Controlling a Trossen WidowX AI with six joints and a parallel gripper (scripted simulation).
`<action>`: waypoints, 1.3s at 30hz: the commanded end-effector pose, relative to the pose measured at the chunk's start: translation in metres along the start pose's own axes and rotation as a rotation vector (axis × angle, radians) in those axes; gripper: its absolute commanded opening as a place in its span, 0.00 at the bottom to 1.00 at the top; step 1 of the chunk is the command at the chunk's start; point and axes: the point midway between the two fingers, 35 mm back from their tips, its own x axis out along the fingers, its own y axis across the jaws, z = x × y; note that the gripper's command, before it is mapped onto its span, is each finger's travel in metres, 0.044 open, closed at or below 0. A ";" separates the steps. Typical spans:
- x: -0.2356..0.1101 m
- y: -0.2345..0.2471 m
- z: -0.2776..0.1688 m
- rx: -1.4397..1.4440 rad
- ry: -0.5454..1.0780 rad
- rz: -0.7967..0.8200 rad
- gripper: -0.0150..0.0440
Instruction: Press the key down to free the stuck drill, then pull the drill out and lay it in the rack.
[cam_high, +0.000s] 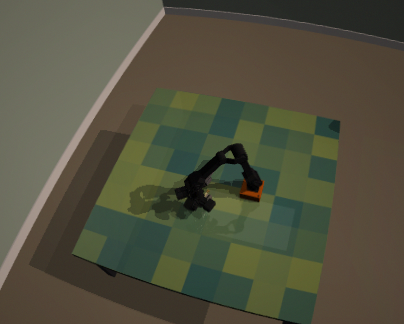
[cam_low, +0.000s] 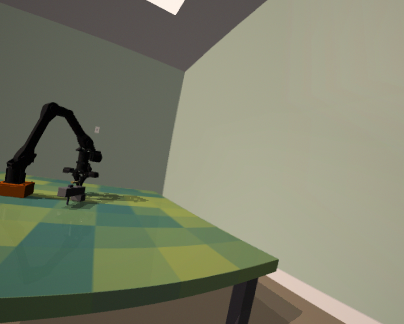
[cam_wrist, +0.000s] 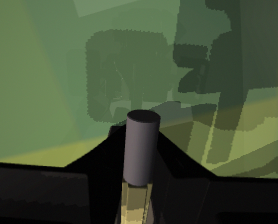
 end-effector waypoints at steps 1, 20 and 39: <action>0.004 0.002 -0.002 0.005 0.005 0.006 0.25; 0.020 -0.001 0.001 0.005 0.005 0.006 0.25; 0.031 0.002 -0.001 0.005 0.005 0.006 0.25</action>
